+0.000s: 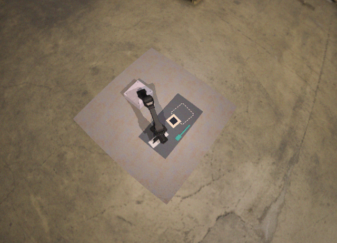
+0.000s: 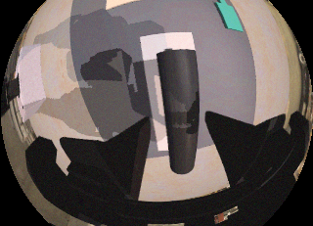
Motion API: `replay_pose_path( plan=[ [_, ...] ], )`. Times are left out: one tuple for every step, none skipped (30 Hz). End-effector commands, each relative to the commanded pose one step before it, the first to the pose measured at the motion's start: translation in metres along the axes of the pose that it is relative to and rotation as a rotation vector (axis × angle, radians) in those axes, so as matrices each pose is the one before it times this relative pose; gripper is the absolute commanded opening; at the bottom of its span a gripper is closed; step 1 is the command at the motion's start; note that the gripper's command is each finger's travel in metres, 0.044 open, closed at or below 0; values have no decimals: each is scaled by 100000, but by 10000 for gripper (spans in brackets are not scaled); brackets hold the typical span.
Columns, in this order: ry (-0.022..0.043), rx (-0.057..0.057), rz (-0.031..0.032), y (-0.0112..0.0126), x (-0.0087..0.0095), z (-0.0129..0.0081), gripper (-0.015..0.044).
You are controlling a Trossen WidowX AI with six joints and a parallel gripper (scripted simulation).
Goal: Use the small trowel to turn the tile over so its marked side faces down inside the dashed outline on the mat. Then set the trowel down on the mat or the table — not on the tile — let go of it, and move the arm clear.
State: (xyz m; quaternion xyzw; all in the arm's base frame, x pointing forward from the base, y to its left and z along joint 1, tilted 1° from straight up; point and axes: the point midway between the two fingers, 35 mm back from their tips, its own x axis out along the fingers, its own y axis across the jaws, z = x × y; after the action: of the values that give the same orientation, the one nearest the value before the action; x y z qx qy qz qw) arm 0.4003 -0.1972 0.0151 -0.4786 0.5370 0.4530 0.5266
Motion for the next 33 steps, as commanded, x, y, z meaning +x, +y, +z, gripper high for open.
replay_pose_path(
  plan=[
    [40,496,-878,33,-3105,42,270],
    [-3,0,4,76,-756,24,270],
    [-1,0,2,29,-252,9,270],
    [0,0,0,0,0,0,270],
    [0,0,0,0,0,0,270],
    [0,0,0,0,0,0,270],
    [0,0,0,0,0,0,270],
    [0,0,0,0,0,0,270],
    [836,-402,-1849,-284,-517,-166,296],
    [-1,0,-1,-3,-422,-2,300],
    [0,0,0,0,-169,0,300],
    [-1,500,-137,-9,13,-4,300],
    [-6,1499,-412,-26,40,-12,300],
    [-23,2497,-686,-42,66,-19,300],
    [-49,3000,-824,-50,79,-21,300],
    [-72,2997,-822,-48,78,-20,300],
    [-94,2995,-820,-47,77,-18,300],
    [-117,2993,-817,-46,76,-17,300],
    [-140,2991,-813,-44,75,-15,300],
    [-162,2989,-809,-43,74,-14,300],
    [-184,2987,-804,-41,73,-13,300],
    [-155,2654,-629,-10,64,-29,300],
    [-161,2513,-592,-9,60,-27,300],
    [-174,2512,-588,-8,60,-27,300],
    [-188,2511,-584,-7,59,-27,300],
    [-201,2509,-580,-7,58,-27,300],
    [-214,2508,-575,-6,58,-27,300],
    [-227,2507,-570,-5,57,-27,300],
    [-240,2505,-565,-5,56,-27,300],
    [-252,2504,-559,-4,55,-27,300],
    [-265,2503,-553,-3,54,-27,300],
    [-338,3028,-661,-3,65,-33,300],
    [-397,3371,-725,-2,71,-38,300]
  ],
)
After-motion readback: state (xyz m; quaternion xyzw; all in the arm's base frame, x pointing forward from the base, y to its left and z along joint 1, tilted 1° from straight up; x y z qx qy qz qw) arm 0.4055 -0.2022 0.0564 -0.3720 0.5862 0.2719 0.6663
